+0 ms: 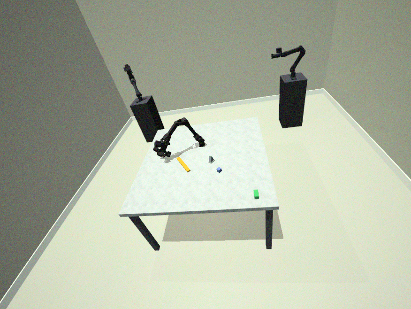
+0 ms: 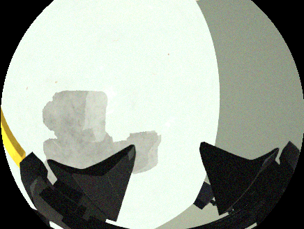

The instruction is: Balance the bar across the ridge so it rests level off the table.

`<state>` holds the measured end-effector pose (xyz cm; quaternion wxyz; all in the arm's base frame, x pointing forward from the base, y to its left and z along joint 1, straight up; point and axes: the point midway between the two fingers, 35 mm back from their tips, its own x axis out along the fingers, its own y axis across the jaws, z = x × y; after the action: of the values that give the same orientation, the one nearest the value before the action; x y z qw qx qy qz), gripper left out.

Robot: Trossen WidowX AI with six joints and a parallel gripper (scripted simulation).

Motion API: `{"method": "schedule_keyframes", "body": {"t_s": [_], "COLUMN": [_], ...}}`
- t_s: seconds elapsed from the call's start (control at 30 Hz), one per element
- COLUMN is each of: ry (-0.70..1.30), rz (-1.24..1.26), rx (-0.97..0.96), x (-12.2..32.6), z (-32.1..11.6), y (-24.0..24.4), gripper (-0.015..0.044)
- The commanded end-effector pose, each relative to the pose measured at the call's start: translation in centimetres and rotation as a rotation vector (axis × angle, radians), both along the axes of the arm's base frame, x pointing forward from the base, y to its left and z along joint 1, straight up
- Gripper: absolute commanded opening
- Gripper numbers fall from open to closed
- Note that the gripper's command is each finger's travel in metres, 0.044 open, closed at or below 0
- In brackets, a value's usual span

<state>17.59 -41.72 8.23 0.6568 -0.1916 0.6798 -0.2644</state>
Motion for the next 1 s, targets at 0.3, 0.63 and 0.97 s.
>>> {"method": "schedule_keyframes", "body": {"t_s": [0.3,0.63,0.97], "ry": [0.042,0.094,0.151], "rz": [0.312,0.53,0.699], "rx": [0.251,0.452,0.624], "x": [6.7,9.4,10.0], "z": [0.9,2.2,3.8], "y": [8.6,16.5,23.3], "gripper": [0.0315,0.0315,0.0315]}}
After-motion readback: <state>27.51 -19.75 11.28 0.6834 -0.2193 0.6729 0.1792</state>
